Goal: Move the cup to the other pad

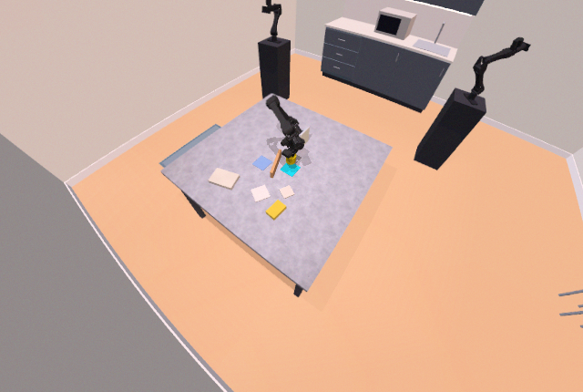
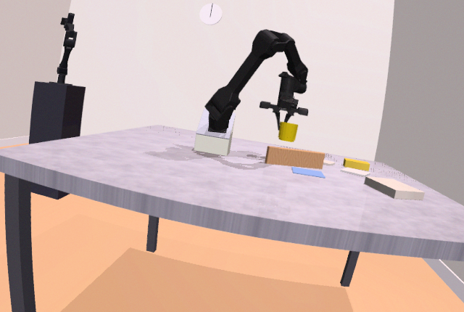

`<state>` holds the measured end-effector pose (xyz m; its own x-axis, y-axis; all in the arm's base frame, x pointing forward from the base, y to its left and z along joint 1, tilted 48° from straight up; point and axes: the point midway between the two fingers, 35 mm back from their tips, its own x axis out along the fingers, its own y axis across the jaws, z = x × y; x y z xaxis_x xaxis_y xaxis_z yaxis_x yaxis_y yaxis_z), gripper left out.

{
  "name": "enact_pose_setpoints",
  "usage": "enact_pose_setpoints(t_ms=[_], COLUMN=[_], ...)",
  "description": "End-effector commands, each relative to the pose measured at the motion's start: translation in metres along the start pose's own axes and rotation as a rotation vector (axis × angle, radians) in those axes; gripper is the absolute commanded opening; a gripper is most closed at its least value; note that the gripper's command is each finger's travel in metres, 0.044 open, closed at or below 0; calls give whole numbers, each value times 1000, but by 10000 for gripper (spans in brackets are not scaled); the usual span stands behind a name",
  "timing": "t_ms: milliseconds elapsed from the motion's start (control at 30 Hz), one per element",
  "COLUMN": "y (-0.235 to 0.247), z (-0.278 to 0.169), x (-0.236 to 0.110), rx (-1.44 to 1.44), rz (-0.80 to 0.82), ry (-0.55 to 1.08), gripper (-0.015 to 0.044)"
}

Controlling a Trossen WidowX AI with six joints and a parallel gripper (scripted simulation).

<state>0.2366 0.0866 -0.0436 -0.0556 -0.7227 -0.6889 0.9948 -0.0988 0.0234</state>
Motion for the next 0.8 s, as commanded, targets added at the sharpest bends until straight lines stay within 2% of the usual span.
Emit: enact_pose_setpoints(t_ms=[0,767], y=[0,0], z=[1,0], x=[7,43], rx=[-6,-6], rz=[0,1], ry=[-5,-6], gripper=[0,0])
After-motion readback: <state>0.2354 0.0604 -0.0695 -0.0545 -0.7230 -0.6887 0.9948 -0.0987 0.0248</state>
